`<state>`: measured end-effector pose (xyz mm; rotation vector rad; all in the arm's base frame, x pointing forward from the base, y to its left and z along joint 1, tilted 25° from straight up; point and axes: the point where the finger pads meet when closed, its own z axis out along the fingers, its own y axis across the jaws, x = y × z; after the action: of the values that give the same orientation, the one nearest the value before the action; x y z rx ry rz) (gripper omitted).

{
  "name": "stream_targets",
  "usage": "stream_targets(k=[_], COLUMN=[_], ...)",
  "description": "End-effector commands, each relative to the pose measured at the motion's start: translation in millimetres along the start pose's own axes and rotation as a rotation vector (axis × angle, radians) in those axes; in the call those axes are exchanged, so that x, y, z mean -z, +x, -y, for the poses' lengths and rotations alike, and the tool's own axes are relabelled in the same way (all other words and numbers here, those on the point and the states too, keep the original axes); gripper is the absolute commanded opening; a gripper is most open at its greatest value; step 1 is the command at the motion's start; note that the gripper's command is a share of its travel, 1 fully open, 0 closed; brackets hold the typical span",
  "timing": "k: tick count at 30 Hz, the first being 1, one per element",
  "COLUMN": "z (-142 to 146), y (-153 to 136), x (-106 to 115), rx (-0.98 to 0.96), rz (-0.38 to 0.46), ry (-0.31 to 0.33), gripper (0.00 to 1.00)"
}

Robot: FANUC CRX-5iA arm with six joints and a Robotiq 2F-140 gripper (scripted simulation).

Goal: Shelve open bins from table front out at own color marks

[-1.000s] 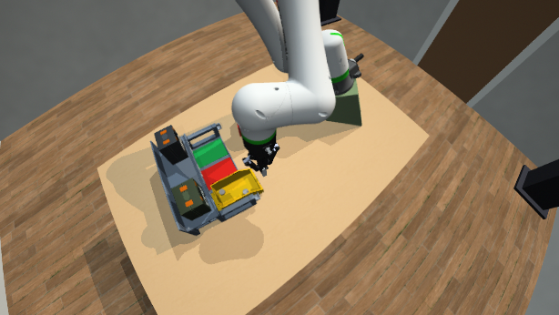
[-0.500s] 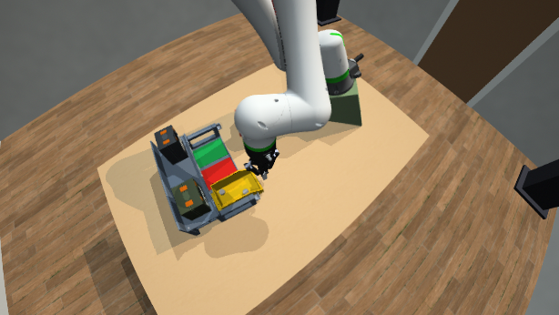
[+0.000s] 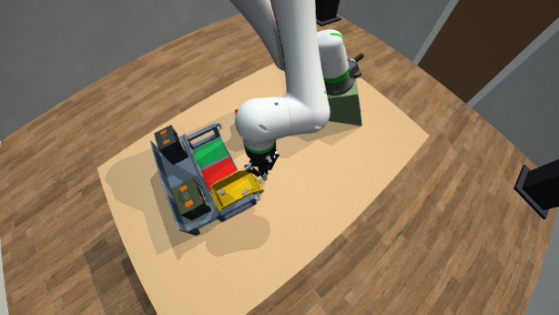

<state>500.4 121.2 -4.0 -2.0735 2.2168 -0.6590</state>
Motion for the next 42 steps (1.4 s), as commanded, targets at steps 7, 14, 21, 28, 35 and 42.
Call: stream_targets(k=[7,14,21,28,35,42], z=[0.1,0.1,0.7,4.7,10.9,16.3], y=[-0.1,-0.1,-0.1,-0.2,-0.2,-0.3], x=[0.1,0.1,0.1,0.1,0.2,0.2], rx=[0.0,0.0,0.0,0.0,0.0,0.0], rz=[0.0,0.0,0.0,0.0,0.0,0.0], ry=[0.0,0.0,0.0,0.0,0.0,0.0], gripper=[0.0,0.0,0.0,0.0,0.0,0.0])
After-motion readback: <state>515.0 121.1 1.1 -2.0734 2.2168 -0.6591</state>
